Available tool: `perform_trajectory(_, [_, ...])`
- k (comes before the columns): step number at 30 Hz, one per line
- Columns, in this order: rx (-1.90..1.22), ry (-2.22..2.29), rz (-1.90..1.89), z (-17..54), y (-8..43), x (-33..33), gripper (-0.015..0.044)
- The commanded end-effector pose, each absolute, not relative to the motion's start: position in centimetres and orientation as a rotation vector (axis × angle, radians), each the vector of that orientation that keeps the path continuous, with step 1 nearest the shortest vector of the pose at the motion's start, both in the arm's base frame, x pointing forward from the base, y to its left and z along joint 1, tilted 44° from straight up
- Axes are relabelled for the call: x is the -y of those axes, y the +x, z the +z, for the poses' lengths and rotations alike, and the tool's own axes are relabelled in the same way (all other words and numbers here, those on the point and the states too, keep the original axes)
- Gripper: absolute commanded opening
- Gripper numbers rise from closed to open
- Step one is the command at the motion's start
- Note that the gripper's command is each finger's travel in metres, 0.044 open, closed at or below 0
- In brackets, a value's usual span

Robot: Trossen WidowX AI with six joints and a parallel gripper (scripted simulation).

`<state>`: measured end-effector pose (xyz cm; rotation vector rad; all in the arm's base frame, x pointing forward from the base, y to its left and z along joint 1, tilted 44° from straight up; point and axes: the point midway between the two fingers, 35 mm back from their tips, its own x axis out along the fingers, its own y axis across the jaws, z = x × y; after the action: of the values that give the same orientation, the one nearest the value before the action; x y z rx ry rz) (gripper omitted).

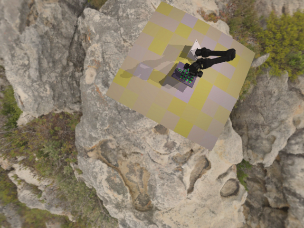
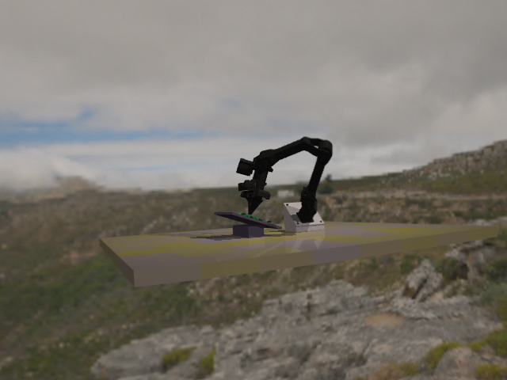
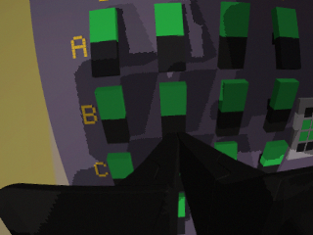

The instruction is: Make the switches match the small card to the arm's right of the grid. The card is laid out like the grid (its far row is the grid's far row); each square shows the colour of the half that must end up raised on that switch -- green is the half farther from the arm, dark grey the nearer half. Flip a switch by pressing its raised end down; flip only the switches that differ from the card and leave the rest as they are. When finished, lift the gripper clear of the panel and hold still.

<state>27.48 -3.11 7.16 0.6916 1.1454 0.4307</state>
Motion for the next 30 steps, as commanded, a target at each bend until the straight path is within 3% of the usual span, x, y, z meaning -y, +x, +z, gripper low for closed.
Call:
perform_trajectory(1, [-1.154, 0.683, 0.429, 9.5, 26.5, 5.6, 0.0])
perform_trajectory(9, [-1.16, 0.686, 0.435, 10.8, 25.8, 6.9, 0.0])
perform_trajectory(16, [-1.159, 0.682, 0.433, 6.9, 27.2, 11.9, 0.0])
perform_trajectory(30, [-1.181, 0.678, 0.444, 4.4, 28.6, 9.8, 0.0])
